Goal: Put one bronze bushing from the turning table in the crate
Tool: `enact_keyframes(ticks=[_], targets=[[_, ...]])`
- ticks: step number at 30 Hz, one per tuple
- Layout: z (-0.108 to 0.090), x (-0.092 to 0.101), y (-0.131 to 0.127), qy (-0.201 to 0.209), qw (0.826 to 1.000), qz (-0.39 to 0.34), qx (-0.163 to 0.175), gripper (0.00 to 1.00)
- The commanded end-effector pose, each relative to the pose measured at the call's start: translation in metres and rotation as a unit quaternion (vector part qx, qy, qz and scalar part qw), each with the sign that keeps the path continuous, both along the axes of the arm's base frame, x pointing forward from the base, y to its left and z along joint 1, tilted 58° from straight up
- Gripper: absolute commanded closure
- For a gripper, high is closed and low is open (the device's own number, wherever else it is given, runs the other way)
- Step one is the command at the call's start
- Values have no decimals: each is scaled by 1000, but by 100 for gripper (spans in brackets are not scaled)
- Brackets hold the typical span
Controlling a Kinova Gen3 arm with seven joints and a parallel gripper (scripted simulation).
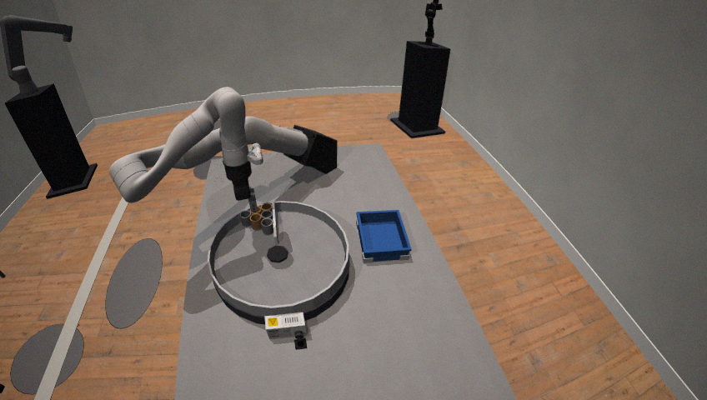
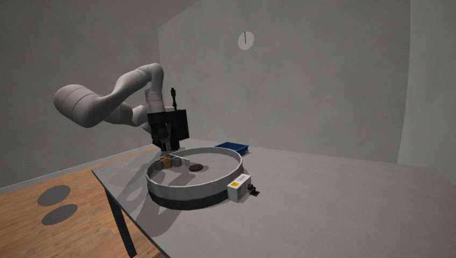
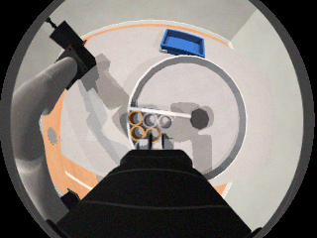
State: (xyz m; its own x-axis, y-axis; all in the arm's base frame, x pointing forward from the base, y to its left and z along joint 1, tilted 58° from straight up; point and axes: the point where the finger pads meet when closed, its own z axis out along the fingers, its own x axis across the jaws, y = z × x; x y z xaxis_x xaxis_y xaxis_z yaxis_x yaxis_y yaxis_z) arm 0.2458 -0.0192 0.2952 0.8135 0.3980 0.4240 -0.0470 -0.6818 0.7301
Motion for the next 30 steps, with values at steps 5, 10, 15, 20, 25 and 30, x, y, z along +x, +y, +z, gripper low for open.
enact_keyframes(ticks=[5, 10, 15, 20, 25, 30], targets=[[0, 0, 0, 0, 1000, 0, 0, 52], [0, 0, 0, 0, 1000, 0, 0, 52], [0, 0, 0, 0, 1000, 0, 0, 55], [0, 0, 0, 0, 1000, 0, 0, 55], [0, 0, 0, 0, 1000, 0, 0, 55], [0, 0, 0, 0, 1000, 0, 0, 55]])
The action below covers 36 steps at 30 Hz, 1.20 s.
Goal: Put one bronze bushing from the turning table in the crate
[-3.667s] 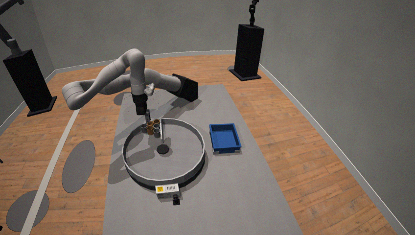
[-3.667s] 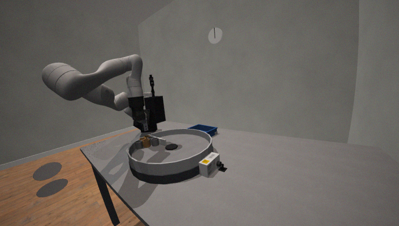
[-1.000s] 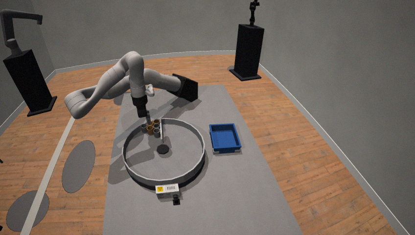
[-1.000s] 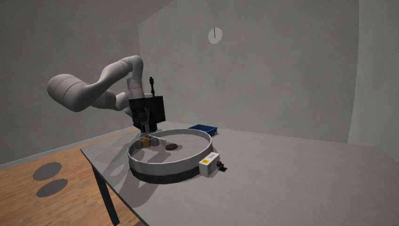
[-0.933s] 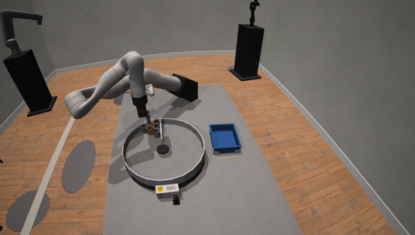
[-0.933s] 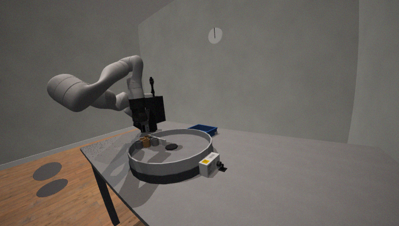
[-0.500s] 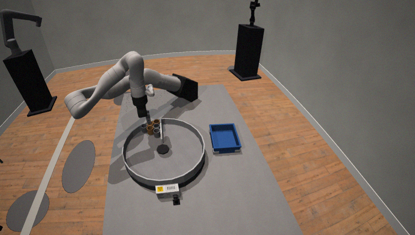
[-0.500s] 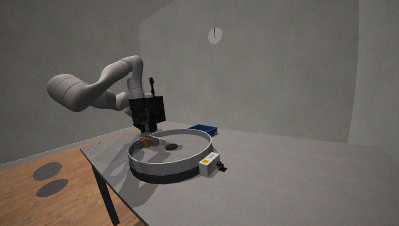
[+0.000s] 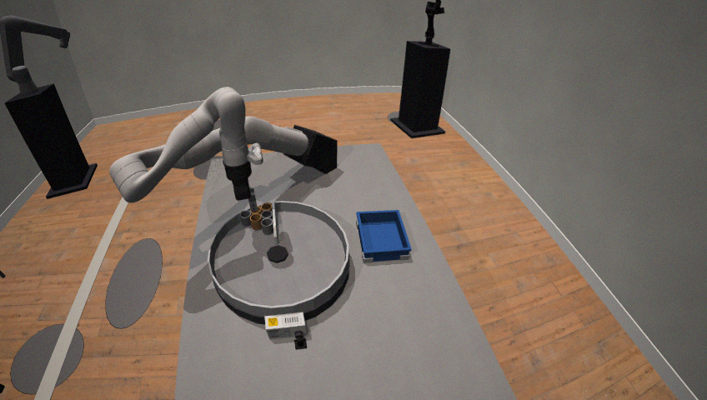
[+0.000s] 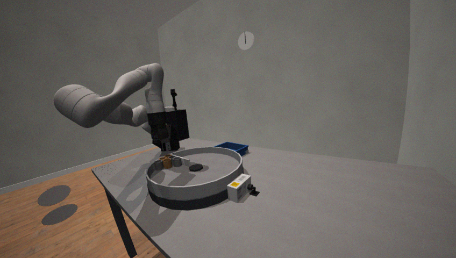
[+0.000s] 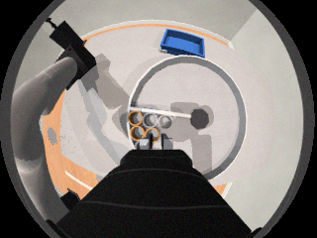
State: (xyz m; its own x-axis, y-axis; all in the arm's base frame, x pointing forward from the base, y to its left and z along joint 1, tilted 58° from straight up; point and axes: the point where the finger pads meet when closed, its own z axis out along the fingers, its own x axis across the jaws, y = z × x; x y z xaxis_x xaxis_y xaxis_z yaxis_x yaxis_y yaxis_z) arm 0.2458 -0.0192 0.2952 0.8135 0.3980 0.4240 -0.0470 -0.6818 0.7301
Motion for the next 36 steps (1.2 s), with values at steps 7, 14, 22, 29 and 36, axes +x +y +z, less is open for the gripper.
enact_keyframes(ticks=[7, 14, 22, 29, 36], targets=[[0, 0, 0, 0, 1000, 0, 0, 55], [0, 0, 0, 0, 1000, 0, 0, 55], [0, 0, 0, 0, 1000, 0, 0, 55], [0, 0, 0, 0, 1000, 0, 0, 55], [-4, 5, -5, 0, 1000, 0, 0, 55]])
